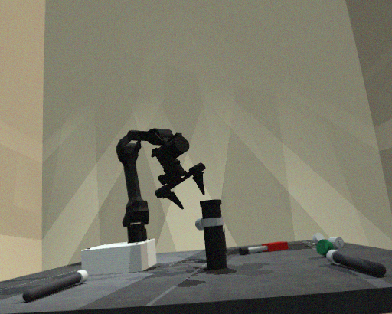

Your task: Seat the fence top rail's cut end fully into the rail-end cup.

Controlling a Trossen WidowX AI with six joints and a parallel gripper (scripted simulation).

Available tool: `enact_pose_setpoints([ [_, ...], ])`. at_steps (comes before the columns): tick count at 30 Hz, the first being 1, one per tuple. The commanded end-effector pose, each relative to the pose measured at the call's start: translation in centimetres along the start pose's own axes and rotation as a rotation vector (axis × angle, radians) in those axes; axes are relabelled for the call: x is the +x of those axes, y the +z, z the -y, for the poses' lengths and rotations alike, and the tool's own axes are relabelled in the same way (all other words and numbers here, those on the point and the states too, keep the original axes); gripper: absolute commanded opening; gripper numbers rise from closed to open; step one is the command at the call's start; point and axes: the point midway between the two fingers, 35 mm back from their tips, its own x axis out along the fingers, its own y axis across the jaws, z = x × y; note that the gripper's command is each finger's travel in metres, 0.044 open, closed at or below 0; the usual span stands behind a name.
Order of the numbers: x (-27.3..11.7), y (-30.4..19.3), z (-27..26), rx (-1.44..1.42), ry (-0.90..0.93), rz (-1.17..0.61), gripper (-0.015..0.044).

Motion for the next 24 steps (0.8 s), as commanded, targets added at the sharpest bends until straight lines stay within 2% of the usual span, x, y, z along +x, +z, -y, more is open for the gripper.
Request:
enact_pose_setpoints([
  [1, -0.2, -0.2, 0.1, -0.045, -0.013, 0.0, 0.044],
  [5, 0.3, -0.3, -0.2, -0.045, -0.013, -0.001, 0.044],
  [11, 3.7, -0.3, -2.1, -0.045, -0.013, -0.001, 0.044],
  [24, 4.9, -0.5, -2.2, -0.046, -0.012, -0.001, 0.044],
])
